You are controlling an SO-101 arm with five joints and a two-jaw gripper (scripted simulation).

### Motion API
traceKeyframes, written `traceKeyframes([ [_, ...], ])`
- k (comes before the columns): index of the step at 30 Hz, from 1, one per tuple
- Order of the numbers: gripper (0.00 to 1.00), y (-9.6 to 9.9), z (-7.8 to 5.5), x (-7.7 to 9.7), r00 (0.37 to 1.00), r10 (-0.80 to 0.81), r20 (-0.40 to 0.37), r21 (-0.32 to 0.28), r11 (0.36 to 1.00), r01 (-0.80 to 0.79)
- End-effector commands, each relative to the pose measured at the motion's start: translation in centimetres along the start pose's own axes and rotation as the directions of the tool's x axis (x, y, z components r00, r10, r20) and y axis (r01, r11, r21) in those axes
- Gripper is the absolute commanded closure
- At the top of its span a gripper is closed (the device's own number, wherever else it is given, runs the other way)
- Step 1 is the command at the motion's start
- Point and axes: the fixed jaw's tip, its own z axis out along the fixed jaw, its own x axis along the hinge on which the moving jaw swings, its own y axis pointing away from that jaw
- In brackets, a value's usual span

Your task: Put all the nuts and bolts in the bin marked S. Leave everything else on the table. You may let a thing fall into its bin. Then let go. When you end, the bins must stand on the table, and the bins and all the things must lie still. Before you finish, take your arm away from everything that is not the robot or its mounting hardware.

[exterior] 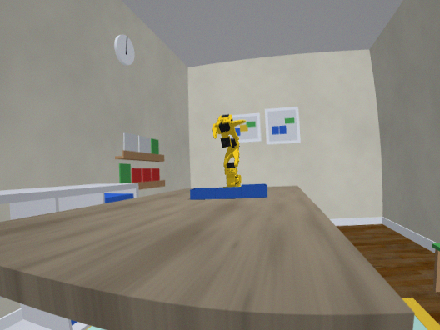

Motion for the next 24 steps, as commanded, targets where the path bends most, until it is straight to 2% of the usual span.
traceKeyframes([
  [1, 0.00, 0.00, -0.06, 0.02, 1.000, 0.001, -0.002, 0.001, 1.000, -0.001],
  [24, 0.00, 0.01, -0.01, -0.04, 1.000, 0.006, 0.001, 0.001, 1.000, -0.006],
])
